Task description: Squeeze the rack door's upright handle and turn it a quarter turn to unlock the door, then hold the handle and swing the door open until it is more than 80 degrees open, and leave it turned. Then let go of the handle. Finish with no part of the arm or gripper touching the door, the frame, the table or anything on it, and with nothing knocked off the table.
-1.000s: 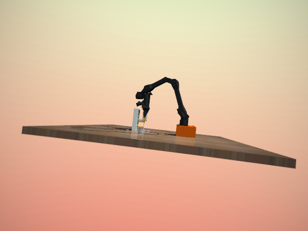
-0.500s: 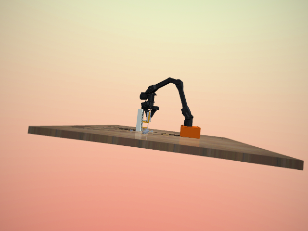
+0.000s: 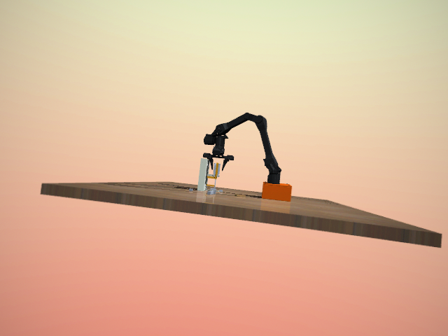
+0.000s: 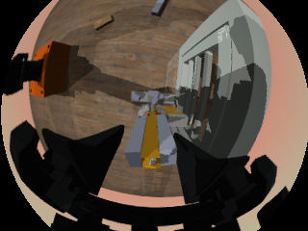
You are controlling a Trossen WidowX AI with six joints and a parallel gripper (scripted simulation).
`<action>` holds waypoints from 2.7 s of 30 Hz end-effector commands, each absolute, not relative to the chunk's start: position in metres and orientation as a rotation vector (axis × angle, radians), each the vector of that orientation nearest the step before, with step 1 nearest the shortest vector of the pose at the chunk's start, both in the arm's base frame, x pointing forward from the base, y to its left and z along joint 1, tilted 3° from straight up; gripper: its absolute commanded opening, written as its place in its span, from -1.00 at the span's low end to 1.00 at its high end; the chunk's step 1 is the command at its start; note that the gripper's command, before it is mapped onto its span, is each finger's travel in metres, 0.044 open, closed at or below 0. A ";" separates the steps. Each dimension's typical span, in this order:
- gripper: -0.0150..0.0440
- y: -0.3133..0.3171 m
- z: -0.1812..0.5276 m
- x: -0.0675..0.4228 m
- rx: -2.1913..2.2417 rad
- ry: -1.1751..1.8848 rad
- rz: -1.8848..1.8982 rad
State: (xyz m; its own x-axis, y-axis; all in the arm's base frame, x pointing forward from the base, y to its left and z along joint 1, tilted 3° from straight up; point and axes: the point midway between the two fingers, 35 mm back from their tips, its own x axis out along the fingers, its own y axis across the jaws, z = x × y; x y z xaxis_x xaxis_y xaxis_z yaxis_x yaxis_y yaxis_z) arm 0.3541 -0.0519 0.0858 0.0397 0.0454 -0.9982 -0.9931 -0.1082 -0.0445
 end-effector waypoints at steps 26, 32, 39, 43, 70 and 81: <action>0.24 -0.048 0.086 0.356 -1.480 0.928 1.464; 0.10 -0.048 0.086 0.356 -1.480 0.928 1.464; -0.06 -0.048 0.086 0.356 -1.480 0.928 1.464; -0.15 -0.048 0.086 0.356 -1.480 0.928 1.464; -0.41 -0.045 0.085 0.348 -1.299 1.067 1.299; -0.41 -0.041 0.085 0.335 -1.127 1.179 1.142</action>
State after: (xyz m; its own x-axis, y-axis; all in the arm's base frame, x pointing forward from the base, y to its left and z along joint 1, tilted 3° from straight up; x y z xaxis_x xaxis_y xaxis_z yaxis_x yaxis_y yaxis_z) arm 0.3358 -0.0420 0.0842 0.0309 0.0514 -0.9982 -0.9995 0.0044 -0.0307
